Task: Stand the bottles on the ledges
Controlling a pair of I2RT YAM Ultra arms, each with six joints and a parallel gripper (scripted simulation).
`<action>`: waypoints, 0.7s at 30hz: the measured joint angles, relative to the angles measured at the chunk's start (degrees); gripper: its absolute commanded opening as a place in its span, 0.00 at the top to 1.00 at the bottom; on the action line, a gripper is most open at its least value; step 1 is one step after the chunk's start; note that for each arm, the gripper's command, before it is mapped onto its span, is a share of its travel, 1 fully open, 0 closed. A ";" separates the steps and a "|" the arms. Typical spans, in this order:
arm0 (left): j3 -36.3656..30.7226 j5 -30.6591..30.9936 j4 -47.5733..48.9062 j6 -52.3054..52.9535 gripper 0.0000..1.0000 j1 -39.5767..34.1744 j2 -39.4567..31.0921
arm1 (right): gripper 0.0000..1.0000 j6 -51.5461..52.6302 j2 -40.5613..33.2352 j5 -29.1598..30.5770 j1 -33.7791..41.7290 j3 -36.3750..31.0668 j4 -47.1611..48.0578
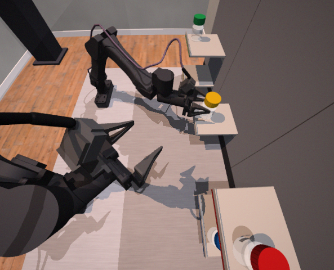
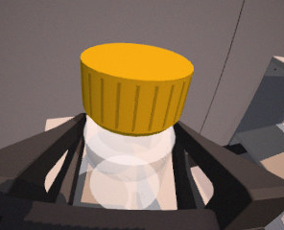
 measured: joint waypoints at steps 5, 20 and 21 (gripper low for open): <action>5.03 0.00 -4.55 0.00 0.48 0.00 -2.78 | 0.12 0.00 0.00 0.00 0.00 0.00 0.00; 5.79 0.15 -7.89 -0.02 0.48 -1.16 -4.50 | 0.12 0.00 0.00 0.00 0.00 0.00 0.00; 5.35 0.22 -7.85 -0.02 0.48 -1.49 -4.96 | 0.12 0.00 0.00 0.00 0.00 0.00 0.00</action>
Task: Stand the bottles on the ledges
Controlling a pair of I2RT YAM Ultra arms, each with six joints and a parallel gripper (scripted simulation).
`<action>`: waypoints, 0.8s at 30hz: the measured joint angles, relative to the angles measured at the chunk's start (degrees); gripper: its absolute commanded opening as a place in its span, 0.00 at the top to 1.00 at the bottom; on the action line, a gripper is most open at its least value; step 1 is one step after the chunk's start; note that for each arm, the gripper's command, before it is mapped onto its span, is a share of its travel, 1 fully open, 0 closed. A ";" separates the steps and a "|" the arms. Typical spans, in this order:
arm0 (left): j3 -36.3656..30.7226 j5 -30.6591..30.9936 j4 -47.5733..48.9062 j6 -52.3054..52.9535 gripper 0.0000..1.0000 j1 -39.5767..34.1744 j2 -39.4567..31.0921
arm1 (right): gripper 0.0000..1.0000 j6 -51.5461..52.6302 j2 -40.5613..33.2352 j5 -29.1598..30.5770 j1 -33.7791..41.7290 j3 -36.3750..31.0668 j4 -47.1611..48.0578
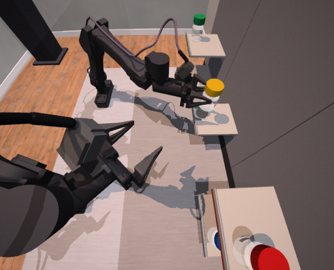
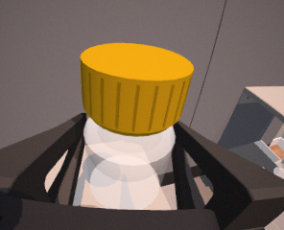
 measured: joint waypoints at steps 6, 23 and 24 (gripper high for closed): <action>-3.39 0.09 1.46 -0.02 0.48 -1.16 -3.02 | 0.12 0.00 0.00 0.00 0.00 0.00 0.00; -21.59 -2.73 6.71 -0.04 0.48 -4.81 -16.52 | 0.12 0.00 0.00 0.00 0.00 0.00 0.00; -22.56 -3.02 6.82 -0.04 0.48 -4.96 -17.20 | 0.12 0.00 0.00 0.00 0.00 0.00 0.00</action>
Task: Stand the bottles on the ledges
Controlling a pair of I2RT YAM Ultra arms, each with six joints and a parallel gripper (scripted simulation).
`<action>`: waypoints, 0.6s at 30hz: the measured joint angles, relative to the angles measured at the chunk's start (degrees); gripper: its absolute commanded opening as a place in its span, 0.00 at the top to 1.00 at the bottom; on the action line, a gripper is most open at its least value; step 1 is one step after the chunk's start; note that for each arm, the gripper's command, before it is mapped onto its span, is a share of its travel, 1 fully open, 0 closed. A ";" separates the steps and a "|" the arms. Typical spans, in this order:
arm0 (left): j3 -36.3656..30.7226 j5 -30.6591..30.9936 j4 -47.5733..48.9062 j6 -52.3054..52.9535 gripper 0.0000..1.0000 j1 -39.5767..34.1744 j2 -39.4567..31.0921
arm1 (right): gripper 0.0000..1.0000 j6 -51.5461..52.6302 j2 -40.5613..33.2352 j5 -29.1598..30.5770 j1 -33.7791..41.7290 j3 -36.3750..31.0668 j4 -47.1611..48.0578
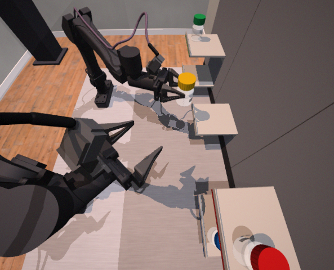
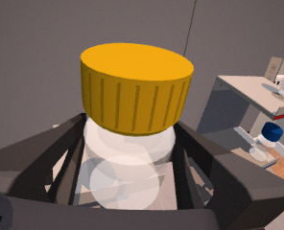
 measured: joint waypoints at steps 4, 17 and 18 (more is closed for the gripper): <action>-3.06 -1.16 0.02 0.00 0.48 -0.50 -1.92 | 0.12 0.00 0.00 0.00 0.00 0.00 0.00; -5.88 -3.61 -0.42 0.00 0.48 -0.55 -2.73 | 0.12 0.00 0.00 0.00 0.00 0.00 0.00; -5.88 -3.65 -0.42 0.00 0.48 -0.55 -2.73 | 0.12 0.00 0.00 0.00 0.00 0.00 0.00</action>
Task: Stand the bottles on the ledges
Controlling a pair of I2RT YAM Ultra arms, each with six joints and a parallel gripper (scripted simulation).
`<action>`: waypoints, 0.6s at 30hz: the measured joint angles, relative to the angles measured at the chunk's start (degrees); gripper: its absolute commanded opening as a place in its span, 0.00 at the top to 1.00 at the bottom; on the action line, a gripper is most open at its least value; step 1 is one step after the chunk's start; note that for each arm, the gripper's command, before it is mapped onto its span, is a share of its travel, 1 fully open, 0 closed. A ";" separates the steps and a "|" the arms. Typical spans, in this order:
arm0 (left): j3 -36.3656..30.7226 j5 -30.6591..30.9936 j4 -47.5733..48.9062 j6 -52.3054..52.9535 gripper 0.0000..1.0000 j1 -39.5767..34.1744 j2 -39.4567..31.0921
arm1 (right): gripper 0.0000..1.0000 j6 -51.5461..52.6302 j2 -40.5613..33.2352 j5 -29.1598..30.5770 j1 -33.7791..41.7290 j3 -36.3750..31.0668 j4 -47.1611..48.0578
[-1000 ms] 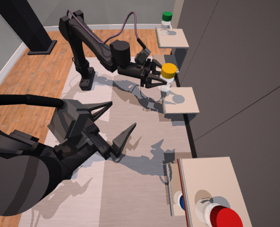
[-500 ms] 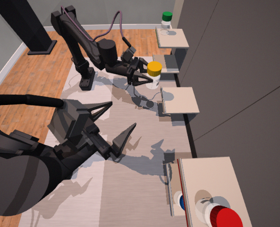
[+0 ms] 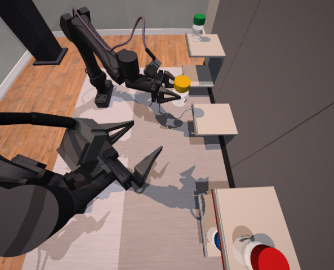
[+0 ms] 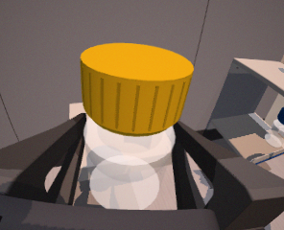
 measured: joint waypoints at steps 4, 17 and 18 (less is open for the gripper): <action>0.00 -0.09 0.04 0.00 0.48 0.00 0.00 | 0.12 0.00 0.00 0.00 0.00 0.00 0.00; -13.92 9.90 9.33 0.00 0.48 6.95 -6.91 | 0.12 3.19 3.17 12.76 10.69 0.02 6.88; -16.68 11.58 10.64 0.00 0.48 9.14 -8.09 | 0.12 3.85 4.20 15.15 13.38 0.00 8.17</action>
